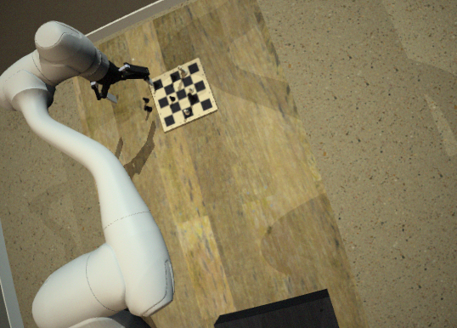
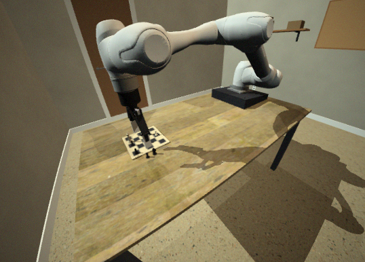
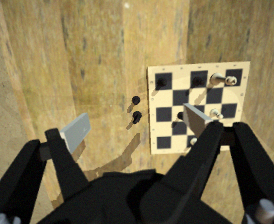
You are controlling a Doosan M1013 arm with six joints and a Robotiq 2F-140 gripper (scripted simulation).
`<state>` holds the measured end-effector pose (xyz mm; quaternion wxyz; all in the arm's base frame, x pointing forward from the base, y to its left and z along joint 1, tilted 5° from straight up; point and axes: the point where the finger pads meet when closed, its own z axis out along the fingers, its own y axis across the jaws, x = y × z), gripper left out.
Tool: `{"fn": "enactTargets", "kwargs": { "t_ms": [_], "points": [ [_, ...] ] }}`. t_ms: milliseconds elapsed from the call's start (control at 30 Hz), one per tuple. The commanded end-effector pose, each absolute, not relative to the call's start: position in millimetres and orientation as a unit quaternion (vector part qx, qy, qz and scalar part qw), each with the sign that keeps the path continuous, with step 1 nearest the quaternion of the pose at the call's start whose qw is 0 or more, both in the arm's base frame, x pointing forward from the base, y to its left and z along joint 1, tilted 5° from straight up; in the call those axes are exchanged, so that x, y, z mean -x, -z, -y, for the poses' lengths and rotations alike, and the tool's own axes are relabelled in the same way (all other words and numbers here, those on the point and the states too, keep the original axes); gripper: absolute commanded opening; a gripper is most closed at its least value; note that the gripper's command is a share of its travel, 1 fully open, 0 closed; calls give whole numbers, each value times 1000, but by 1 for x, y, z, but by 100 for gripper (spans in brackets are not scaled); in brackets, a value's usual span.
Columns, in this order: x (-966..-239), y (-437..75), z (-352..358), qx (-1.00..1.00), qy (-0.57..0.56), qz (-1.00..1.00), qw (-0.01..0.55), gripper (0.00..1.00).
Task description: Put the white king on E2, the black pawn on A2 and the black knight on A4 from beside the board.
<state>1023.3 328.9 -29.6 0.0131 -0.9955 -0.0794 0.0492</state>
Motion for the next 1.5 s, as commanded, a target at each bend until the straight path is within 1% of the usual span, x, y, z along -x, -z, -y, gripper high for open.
{"fn": "enactTargets", "kwargs": {
  "t_ms": [0,33,1467],
  "points": [
    [-1021,30,-333,997,-43,-59,-3,100],
    [-1021,30,-333,995,-42,-85,-6,20],
    [-1021,31,-333,995,-42,-90,-6,20]
  ]
}}
